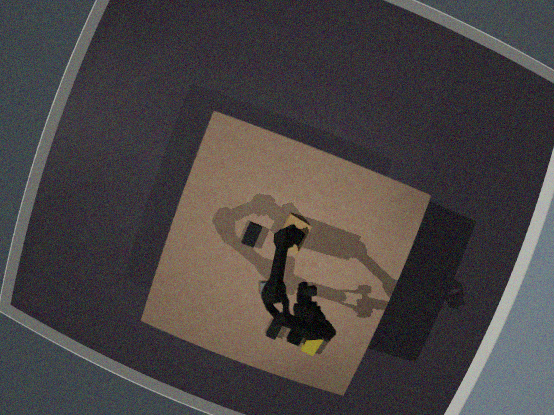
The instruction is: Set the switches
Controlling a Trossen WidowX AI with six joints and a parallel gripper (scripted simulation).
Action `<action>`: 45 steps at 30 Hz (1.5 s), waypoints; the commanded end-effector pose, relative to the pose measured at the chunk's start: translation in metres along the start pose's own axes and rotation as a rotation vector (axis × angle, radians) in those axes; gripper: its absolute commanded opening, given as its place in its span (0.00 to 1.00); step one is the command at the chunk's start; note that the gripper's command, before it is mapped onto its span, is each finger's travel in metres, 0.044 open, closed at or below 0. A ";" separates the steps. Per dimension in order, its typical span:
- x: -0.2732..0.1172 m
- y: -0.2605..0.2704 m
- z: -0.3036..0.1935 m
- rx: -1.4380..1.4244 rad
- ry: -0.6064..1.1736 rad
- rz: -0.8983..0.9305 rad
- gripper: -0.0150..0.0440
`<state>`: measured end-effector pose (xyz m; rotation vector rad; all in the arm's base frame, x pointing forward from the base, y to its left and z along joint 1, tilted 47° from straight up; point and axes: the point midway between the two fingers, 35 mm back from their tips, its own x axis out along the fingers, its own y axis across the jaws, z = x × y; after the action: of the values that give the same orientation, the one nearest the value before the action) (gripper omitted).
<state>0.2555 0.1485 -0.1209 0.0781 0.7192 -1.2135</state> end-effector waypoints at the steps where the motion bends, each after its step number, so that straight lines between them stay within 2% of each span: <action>1: 0.001 0.000 -0.006 0.005 0.022 -0.005 0.82; 45: -0.004 0.000 -0.039 0.006 0.125 -0.004 0.83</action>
<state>0.2392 0.1697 -0.1438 0.1549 0.8099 -1.2135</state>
